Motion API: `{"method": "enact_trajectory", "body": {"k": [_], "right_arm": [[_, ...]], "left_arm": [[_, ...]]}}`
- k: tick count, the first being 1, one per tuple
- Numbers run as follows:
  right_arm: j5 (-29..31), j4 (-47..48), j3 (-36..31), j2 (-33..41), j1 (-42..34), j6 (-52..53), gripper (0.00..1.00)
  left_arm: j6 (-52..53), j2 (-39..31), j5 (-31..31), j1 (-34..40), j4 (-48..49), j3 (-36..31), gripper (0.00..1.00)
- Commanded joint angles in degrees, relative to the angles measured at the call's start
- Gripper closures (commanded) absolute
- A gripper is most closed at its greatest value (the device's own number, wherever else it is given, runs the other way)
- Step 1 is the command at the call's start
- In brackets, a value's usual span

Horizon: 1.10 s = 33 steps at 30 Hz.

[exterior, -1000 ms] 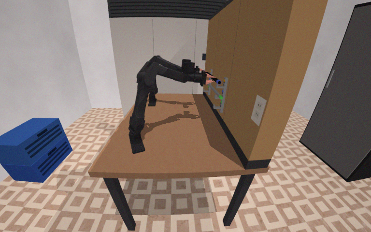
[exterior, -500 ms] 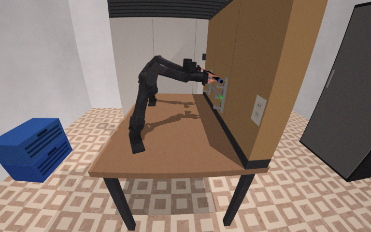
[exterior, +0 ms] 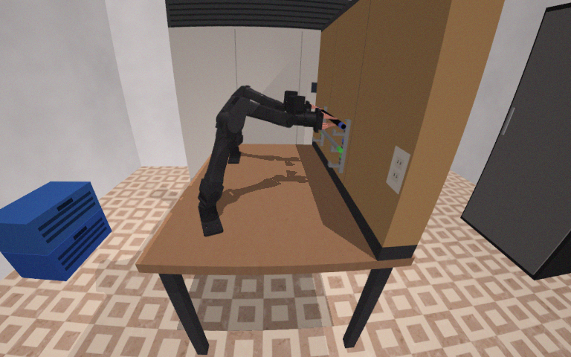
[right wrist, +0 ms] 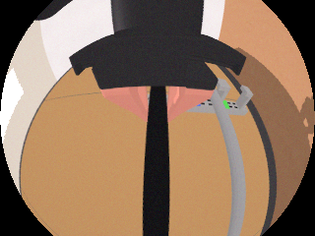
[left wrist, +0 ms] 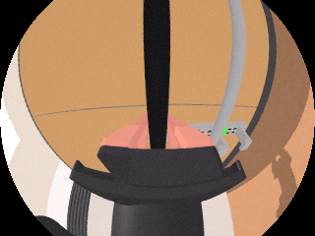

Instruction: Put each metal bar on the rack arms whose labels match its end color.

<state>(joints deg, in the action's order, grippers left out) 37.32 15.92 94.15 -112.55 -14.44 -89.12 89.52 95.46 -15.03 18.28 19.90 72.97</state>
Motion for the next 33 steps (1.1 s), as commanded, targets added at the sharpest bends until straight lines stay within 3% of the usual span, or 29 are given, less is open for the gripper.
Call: {"method": "enact_trajectory", "body": {"k": [1, 23, 33], "right_arm": [[-0.7, 0.6, 2.3, -0.4, 0.6, -0.9, 1.0], [-1.0, -0.1, 3.5, -0.9, 0.8, -0.8, 1.0], [-0.9, 3.7, -0.1, -1.3, 0.8, -0.8, 1.0]], "left_arm": [[0.6, 0.2, 0.8, -0.7, 0.4, 2.5, 1.0], [0.6, 0.7, 0.9, -0.8, -0.4, 3.7, 1.0], [0.5, 1.4, 0.9, -0.8, 4.2, -0.2, 1.0]]}}
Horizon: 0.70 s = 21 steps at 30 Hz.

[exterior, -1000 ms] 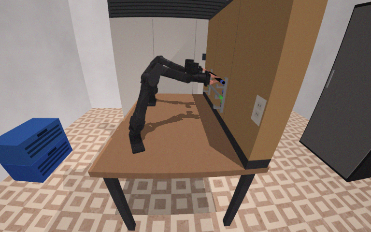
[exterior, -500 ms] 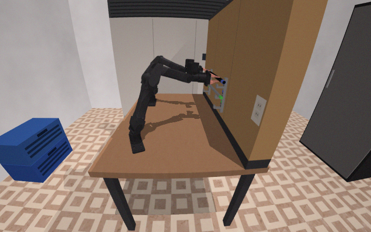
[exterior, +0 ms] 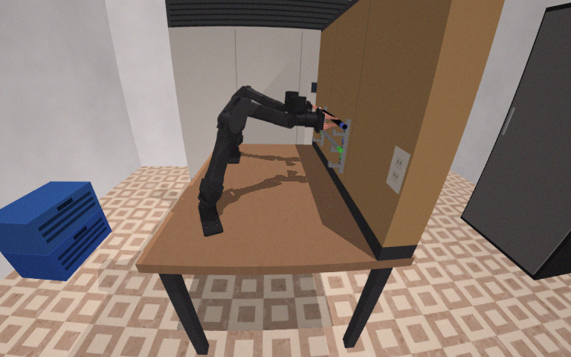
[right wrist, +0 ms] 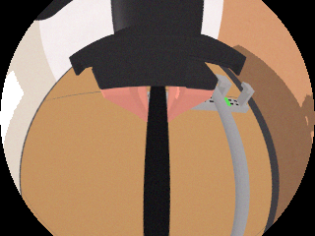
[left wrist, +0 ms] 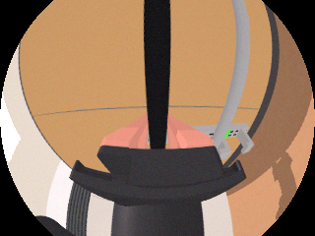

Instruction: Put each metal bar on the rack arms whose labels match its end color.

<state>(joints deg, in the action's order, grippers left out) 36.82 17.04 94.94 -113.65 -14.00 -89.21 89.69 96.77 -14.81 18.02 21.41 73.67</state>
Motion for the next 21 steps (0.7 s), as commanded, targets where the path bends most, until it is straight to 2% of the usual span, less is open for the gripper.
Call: {"method": "enact_trajectory", "body": {"k": [1, 21], "right_arm": [[-0.4, 3.0, -1.2, -0.2, 0.3, -0.7, 1.0], [-0.4, 6.1, -3.8, -0.7, 0.3, -0.7, 1.0]], "left_arm": [[0.3, 0.2, 0.7, -0.5, 3.1, -1.3, 1.0], [0.4, 1.0, 0.7, -0.6, 6.7, -4.0, 1.0]]}}
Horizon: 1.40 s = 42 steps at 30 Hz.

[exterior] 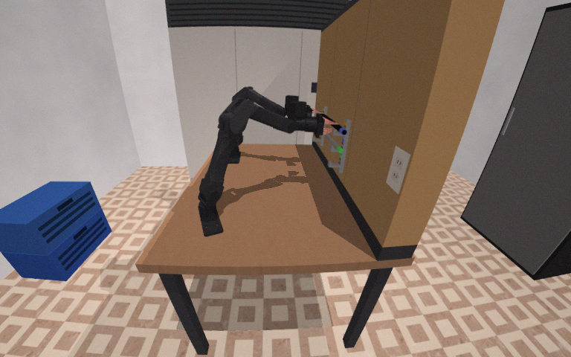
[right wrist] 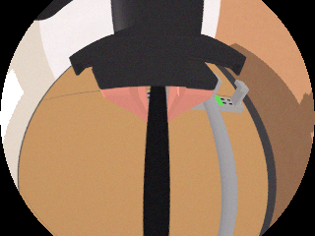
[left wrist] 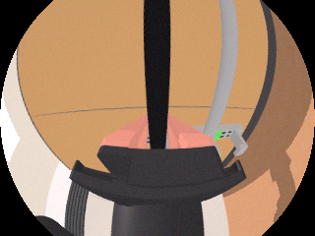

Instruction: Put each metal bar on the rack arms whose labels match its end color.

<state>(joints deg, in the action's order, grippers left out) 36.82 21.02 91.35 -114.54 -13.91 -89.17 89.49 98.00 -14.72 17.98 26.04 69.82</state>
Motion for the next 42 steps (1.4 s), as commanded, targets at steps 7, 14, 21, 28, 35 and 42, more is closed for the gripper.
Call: {"method": "enact_trajectory", "body": {"k": [7, 14, 21, 28, 35, 42], "right_arm": [[-0.4, 2.6, -0.6, 0.1, 0.2, -0.8, 1.0], [-0.4, 3.4, -1.2, 0.0, 0.2, -0.8, 1.0], [-0.4, 3.8, -1.6, -0.1, 0.2, -0.8, 0.99], [-0.4, 3.8, -1.6, -0.1, 0.2, -0.8, 0.88], [-0.4, 3.8, -1.6, -0.1, 0.2, -0.8, 0.77], [-0.4, 3.8, -1.6, -0.1, 0.2, -0.8, 0.7]], "left_arm": [[0.6, -0.1, 0.6, -0.5, 2.6, -0.6, 1.0], [0.6, 0.1, 0.7, -0.5, 3.4, -1.2, 1.0], [0.5, 0.3, 0.7, -0.5, 3.9, -1.5, 0.98], [0.5, 0.3, 0.7, -0.5, 3.9, -1.5, 0.87], [0.5, 0.3, 0.7, -0.5, 3.9, -1.5, 0.77], [0.5, 0.3, 0.7, -0.5, 3.9, -1.5, 0.69]]}}
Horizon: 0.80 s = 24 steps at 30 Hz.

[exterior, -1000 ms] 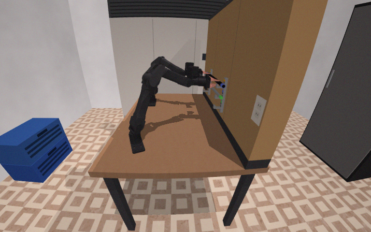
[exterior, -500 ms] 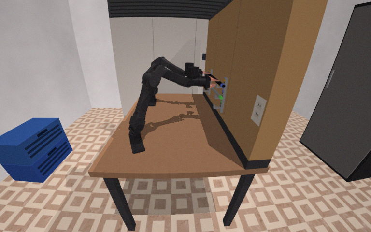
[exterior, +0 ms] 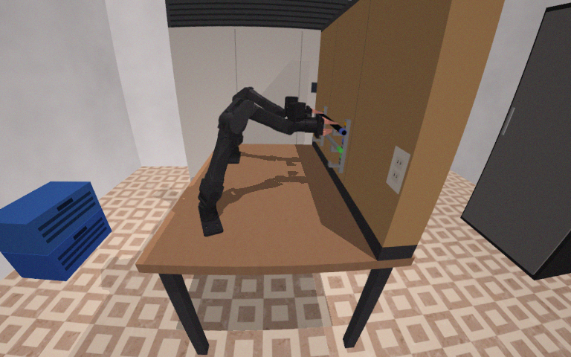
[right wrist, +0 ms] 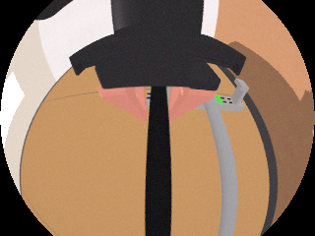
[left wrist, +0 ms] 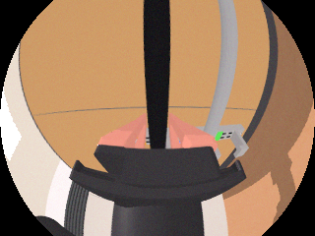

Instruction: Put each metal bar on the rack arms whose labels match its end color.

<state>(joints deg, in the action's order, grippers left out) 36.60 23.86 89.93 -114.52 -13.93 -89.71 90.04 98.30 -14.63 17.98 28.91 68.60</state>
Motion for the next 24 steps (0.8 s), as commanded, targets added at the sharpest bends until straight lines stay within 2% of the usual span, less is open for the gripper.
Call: {"method": "enact_trajectory", "body": {"k": [1, 24], "right_arm": [[-0.2, 1.0, -0.2, -0.1, 0.3, -0.3, 0.68], [-0.2, 1.0, -0.2, -0.1, 0.3, -0.3, 0.36]], "left_arm": [[0.0, 0.0, 0.6, -0.5, 1.0, -0.2, 0.67], [0.0, 0.0, 0.6, -0.5, 1.0, -0.2, 0.35]]}}
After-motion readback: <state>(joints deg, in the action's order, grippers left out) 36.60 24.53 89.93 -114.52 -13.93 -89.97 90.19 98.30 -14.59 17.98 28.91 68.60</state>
